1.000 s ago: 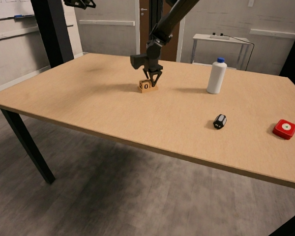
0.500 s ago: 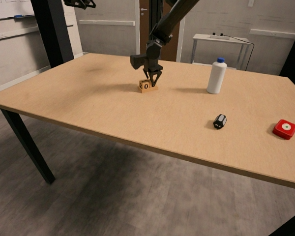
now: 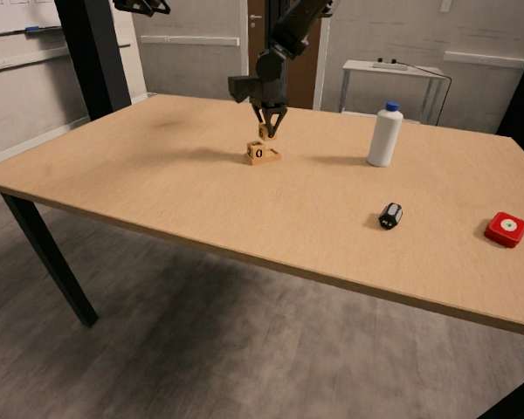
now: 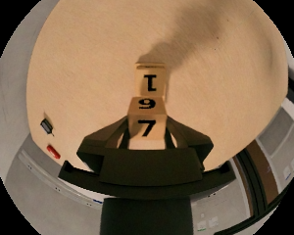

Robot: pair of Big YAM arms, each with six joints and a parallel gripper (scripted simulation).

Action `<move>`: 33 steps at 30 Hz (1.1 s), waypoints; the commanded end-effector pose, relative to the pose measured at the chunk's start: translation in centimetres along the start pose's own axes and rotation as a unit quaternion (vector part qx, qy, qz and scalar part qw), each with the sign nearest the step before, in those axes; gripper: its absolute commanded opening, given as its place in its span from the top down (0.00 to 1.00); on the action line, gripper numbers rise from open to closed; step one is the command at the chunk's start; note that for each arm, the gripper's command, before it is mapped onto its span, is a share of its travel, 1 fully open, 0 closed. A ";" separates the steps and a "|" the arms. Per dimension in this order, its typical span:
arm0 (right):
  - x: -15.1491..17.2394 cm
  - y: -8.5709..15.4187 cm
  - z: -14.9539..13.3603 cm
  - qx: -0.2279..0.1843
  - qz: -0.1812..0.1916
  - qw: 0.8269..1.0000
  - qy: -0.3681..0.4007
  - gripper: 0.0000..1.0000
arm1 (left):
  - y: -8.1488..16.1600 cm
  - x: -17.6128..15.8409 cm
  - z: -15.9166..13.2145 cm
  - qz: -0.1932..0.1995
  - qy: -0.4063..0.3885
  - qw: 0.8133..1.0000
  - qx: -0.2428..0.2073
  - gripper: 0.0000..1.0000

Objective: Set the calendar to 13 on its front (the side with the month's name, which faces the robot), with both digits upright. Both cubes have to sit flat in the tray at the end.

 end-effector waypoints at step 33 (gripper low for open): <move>-0.5 0.1 0.1 0.001 0.000 1.000 -0.004 0.00 | -3.3 0.8 15.2 -0.019 -0.002 1.000 -0.016 0.65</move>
Point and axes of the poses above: on each arm, the point where the finger pads meet when closed, its own y axis back along the fingers, its own x axis across the jaws, z = x × y, the point moved 3 cm from there along y, back along the fingers, and after that the axes turned 9 degrees about -y, right-handed, at the moved point
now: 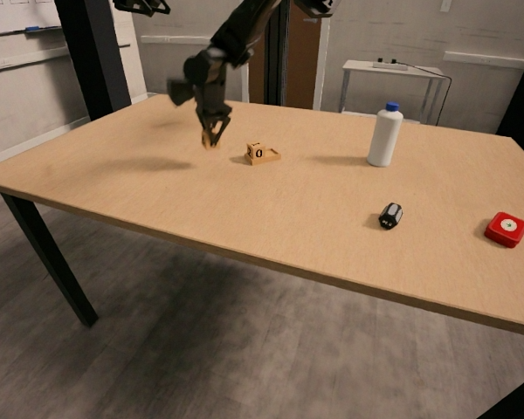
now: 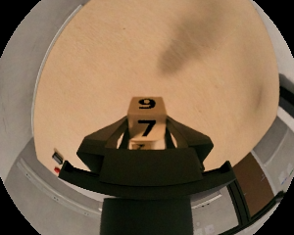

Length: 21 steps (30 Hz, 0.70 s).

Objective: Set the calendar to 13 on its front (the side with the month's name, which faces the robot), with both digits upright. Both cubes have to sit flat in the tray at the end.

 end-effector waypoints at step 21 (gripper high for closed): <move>-0.5 0.1 0.1 0.001 0.000 1.000 -0.004 0.00 | -5.0 0.4 0.6 0.010 0.133 0.989 0.066 0.65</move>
Point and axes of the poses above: on each arm, the point where the finger pads meet when closed, its own y axis back along the fingers, its own x axis across the jaws, z = x × y, the point moved 3 cm from there along y, back along the fingers, and after that the axes turned 9 degrees about -y, right-handed, at the moved point
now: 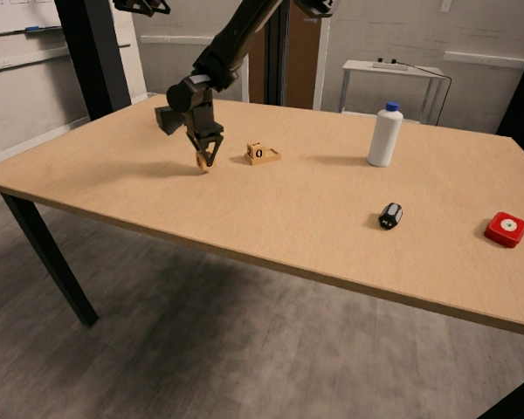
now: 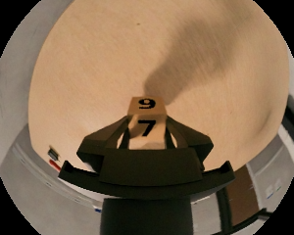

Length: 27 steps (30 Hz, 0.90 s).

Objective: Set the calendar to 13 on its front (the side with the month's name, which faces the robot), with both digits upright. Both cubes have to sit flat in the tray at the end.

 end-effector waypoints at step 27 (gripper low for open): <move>-0.5 0.1 0.1 0.001 0.000 1.000 -0.004 0.00 | -0.4 -0.1 -0.7 0.002 0.595 0.803 0.016 0.65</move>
Point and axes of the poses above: on each arm, the point where the finger pads meet when closed, its own y axis back along the fingers, its own x axis across the jaws, z = x × y, the point moved 3 cm from there along y, back along the fingers, and after that the axes turned 9 degrees about -y, right-handed, at the moved point
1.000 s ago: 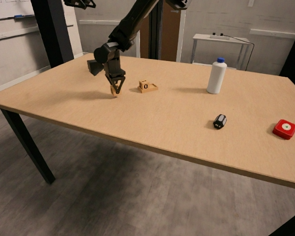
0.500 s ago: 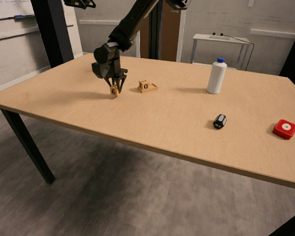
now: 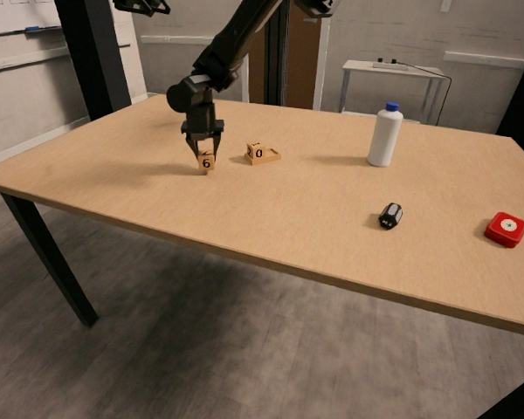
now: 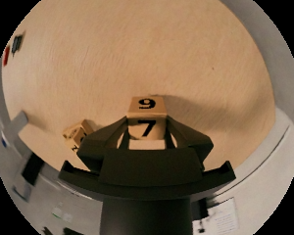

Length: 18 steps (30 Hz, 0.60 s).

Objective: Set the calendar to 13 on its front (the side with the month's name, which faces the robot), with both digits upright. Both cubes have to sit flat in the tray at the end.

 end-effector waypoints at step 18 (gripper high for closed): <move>-0.5 0.1 0.1 0.001 0.000 1.000 -0.004 0.00 | -0.6 0.5 0.0 0.009 0.404 0.915 0.020 0.65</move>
Point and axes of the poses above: on each arm, the point where the finger pads meet when closed, its own y axis back along the fingers, its own x axis across the jaws, z = x × y, the point moved 3 cm from there along y, back along the fingers, and after that the axes turned 9 degrees about -y, right-handed, at the moved point
